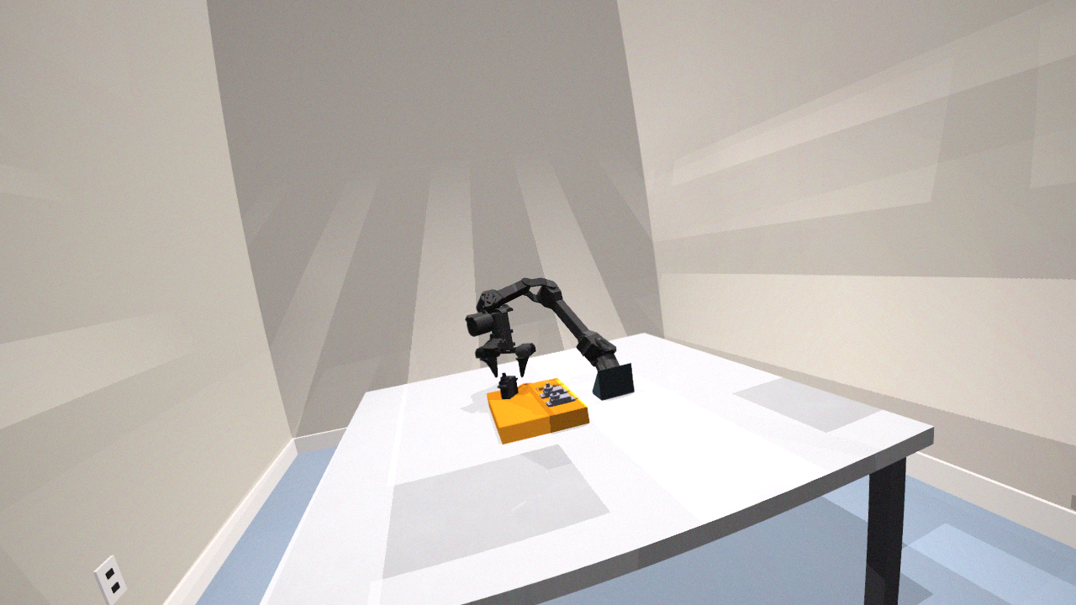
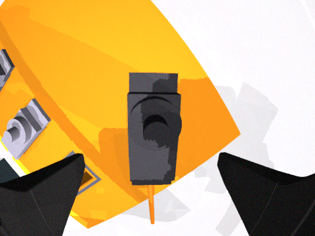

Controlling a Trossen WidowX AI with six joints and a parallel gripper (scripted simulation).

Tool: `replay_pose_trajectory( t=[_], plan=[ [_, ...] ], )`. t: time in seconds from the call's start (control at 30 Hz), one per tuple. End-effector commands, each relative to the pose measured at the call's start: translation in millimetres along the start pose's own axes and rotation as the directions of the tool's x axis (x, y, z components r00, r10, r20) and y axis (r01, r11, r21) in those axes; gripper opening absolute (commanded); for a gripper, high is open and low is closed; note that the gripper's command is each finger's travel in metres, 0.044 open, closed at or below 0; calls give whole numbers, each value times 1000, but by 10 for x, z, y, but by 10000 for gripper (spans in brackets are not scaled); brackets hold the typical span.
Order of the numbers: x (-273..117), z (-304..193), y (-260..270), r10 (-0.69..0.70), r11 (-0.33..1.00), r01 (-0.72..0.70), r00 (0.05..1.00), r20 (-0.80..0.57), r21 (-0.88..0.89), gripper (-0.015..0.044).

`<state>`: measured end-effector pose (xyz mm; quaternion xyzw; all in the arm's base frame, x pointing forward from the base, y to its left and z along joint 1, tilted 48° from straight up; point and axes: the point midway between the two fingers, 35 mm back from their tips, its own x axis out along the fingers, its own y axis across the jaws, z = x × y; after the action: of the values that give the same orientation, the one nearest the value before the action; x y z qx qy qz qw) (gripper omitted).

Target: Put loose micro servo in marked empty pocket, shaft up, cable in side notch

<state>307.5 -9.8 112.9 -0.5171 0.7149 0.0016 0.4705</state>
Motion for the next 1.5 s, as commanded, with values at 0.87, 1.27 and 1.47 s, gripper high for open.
replay_pose_trajectory(
  t=[0.87,1.27,1.47],
  plan=[
    [-49,-15,2,-3,1000,3,1000,-3,-4,0],
    [-213,-91,16,-2,1000,2,1000,-3,-5,0],
    [-212,-192,67,-2,1000,2,1000,-4,-5,0]
  ],
)
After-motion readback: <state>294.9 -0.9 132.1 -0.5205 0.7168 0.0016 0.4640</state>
